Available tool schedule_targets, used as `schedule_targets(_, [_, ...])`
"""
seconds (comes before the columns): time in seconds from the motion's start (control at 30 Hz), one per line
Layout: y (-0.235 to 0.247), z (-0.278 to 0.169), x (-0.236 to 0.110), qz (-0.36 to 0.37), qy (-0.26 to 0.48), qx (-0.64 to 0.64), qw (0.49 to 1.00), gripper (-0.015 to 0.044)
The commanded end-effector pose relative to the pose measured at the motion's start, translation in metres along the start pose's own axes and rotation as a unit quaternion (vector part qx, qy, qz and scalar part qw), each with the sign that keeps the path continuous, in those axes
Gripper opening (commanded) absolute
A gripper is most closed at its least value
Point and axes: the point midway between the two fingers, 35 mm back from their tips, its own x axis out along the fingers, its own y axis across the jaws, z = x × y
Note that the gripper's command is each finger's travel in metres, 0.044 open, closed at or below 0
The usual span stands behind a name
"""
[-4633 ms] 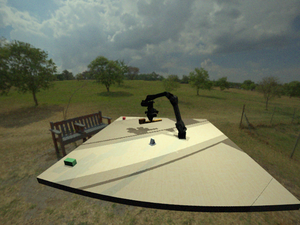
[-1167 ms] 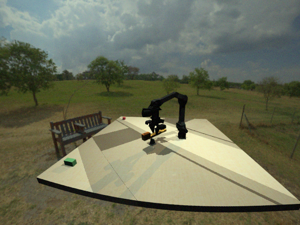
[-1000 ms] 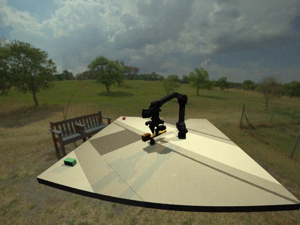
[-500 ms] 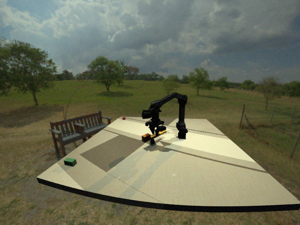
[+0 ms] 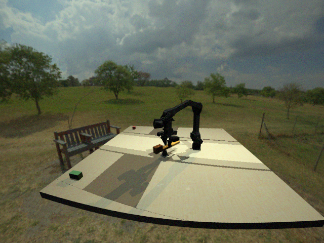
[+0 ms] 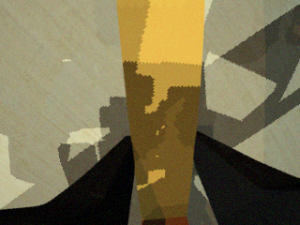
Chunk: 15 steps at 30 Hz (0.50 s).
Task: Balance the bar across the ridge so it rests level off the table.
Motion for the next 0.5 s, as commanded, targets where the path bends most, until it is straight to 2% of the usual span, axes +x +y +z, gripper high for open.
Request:
schedule_targets(0.0, [-0.0002, -0.0006, 0.0006, -0.001, 0.001, 0.000, 1.000, 0.0000])
schedule_targets(0.47, [-0.0002, -0.0007, 0.0019, -0.001, 0.001, 0.000, 1.000, 0.0000])
